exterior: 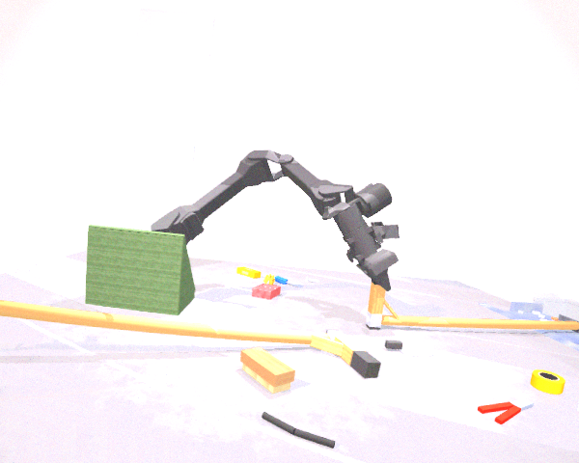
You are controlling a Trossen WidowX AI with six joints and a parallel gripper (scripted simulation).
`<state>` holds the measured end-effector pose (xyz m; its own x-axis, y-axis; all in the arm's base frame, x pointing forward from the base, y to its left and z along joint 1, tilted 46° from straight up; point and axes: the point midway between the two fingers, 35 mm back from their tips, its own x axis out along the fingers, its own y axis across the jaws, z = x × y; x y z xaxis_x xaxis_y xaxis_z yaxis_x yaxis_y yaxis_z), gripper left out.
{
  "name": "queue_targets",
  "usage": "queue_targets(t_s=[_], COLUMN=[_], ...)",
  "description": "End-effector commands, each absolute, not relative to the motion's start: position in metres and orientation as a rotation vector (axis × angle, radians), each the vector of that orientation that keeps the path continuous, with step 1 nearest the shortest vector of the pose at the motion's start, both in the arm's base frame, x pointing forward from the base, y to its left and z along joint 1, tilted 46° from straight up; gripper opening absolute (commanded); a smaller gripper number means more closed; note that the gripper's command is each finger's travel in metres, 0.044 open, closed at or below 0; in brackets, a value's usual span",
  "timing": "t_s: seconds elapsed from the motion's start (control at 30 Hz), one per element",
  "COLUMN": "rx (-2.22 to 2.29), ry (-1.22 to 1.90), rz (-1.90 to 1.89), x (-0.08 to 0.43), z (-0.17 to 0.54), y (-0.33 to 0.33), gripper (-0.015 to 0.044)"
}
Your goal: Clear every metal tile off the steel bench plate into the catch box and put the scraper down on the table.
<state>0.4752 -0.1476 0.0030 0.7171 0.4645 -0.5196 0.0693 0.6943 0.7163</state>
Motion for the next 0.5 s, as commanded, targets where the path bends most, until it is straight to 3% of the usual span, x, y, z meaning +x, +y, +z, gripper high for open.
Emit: queue_targets(t_s=[0.0,0.47], rx=[0.785,0.784], ry=[0.739,0.740], rz=[0.235,0.234], x=[0.467,0.446], z=[0.007,0.005], y=[-0.154,-0.153], gripper=[0.0000,0.0000])
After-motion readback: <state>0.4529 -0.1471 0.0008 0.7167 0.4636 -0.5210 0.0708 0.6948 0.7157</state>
